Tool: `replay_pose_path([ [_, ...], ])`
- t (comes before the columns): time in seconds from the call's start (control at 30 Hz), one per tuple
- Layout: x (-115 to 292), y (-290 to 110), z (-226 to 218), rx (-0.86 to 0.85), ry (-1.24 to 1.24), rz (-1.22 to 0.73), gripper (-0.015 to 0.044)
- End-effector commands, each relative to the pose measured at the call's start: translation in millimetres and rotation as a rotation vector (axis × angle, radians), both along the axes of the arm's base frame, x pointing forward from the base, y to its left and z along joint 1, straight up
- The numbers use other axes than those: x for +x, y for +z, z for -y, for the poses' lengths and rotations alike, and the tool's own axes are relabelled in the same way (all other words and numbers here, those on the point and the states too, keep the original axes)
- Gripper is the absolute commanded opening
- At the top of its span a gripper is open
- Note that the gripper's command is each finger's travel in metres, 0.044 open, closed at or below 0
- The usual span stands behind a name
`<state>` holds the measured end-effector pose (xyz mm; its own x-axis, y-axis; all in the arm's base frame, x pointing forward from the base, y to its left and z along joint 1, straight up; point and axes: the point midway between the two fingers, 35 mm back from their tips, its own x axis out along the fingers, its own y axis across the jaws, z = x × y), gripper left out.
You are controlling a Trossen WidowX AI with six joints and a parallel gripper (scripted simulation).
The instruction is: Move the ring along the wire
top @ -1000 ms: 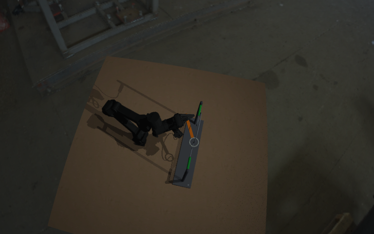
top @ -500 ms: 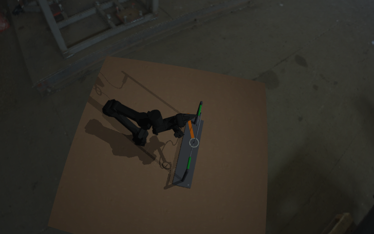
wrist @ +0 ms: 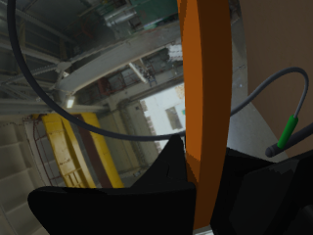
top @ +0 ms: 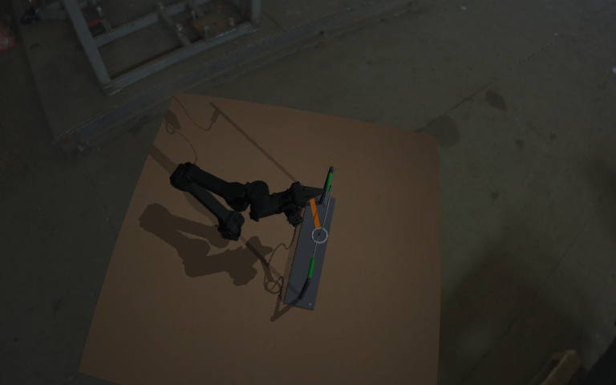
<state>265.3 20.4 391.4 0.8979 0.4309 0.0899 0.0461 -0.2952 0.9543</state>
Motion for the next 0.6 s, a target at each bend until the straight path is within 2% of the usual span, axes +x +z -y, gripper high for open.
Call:
replay_pose_path([
  [0.0,0.3,-1.5,-0.7,-0.053,0.004,-0.007,-0.015],
  [0.57,0.5,-10.1,-2.3,-0.29,0.004,-0.037,-0.015],
])
